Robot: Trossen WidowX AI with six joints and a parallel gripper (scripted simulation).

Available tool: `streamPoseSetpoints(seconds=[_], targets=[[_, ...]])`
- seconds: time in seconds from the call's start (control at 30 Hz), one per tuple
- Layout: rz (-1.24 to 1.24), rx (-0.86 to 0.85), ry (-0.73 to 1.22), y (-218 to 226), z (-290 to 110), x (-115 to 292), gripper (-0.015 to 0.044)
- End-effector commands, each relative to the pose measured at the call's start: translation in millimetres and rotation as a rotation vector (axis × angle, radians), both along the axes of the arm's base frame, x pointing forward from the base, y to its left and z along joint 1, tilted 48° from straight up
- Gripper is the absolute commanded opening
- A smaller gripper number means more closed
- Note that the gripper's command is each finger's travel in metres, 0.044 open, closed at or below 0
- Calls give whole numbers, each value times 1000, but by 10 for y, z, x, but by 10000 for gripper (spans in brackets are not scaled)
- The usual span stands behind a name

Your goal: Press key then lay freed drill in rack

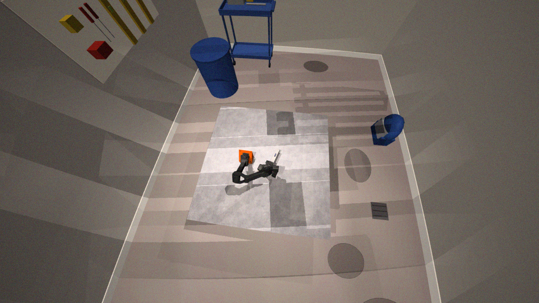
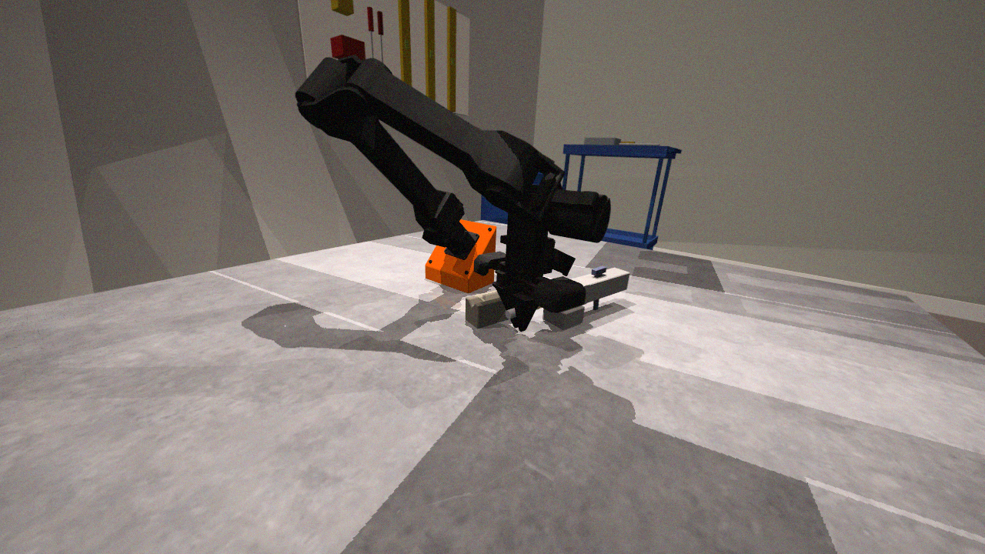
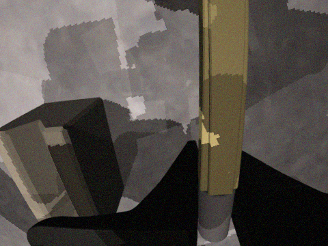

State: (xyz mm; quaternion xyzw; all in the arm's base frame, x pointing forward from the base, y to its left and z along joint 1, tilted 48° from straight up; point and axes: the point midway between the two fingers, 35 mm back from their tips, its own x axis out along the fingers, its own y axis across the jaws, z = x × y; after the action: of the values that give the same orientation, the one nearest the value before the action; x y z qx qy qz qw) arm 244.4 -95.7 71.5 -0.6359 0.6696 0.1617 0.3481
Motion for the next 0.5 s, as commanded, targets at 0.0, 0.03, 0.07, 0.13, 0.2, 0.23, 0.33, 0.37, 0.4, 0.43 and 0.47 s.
streamPoseSetpoints(seconds=[0.0, 0.03, 0.07, 0.13, 0.2, 0.23, 0.33, 0.37, 0.4, 0.43, 0.47], targets=[[1, -2, 2, -43, 48, -25, 0], [1, -2, 2, -55, 61, -30, 0], [1, -2, 2, -67, 74, -35, 0], [1, -2, 2, -80, 89, -41, 0], [1, -2, 2, -99, 110, -50, 0], [1, -2, 2, -110, 122, -54, 0], [1, -3, 2, -144, 160, -68, 0], [1, -3, 2, -149, 166, -70, 0], [1, -3, 2, -158, 175, -74, 0], [1, -3, 2, -170, 188, -78, 0], [1, -3, 2, -181, 201, -83, 0]])
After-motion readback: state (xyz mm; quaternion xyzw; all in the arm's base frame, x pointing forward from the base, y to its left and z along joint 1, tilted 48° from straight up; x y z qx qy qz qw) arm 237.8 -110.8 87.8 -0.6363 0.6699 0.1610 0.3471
